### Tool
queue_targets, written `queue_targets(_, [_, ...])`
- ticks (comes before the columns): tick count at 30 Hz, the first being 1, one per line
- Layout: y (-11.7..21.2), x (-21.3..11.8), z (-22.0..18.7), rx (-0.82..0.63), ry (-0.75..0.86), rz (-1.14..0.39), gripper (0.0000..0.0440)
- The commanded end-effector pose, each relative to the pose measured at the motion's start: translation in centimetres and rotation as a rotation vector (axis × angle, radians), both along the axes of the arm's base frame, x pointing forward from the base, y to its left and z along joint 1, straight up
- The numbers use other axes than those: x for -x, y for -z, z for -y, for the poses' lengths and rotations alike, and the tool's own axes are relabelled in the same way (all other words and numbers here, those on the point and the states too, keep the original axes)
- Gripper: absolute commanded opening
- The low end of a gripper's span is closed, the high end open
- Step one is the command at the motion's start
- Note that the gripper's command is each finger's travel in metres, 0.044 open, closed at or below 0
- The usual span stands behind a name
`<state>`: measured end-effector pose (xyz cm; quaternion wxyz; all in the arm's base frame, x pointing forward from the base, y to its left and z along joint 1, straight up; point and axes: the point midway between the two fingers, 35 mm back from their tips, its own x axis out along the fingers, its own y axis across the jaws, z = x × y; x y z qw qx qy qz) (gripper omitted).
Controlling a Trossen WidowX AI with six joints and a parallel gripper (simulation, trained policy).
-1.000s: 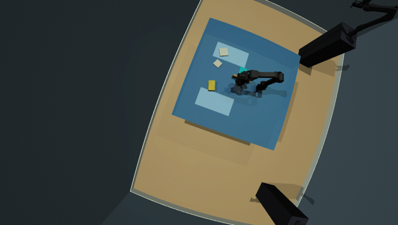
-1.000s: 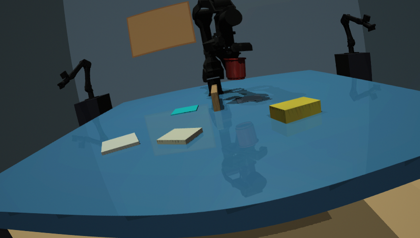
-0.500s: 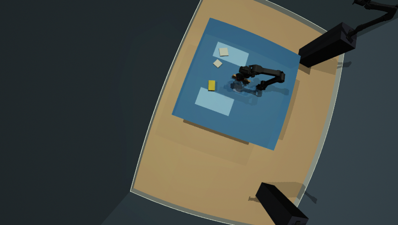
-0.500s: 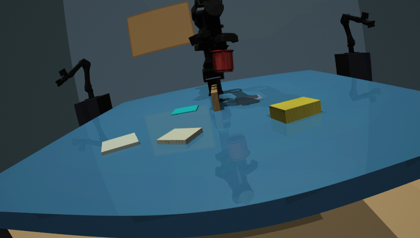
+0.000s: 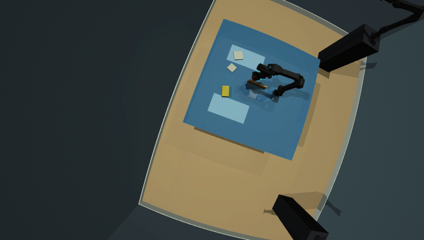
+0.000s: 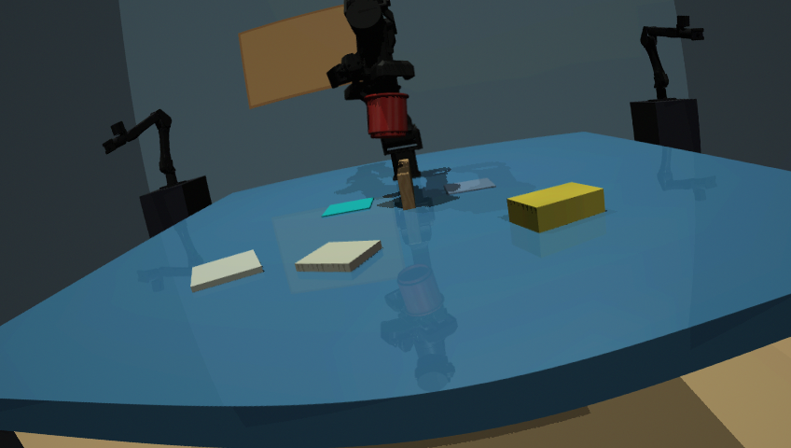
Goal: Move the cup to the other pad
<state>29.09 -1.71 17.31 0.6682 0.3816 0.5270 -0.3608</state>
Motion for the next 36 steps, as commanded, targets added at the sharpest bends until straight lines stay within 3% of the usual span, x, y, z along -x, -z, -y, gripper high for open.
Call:
queue_targets(1, [0.3,0.0,0.9,0.01,0.015,0.002,0.0])
queue_targets(20, [3.0,0.9,5.8,0.029,0.128,0.017,0.0])
queue_targets(36, [6.8,2.9,7.7,0.031,0.19,0.0,0.0])
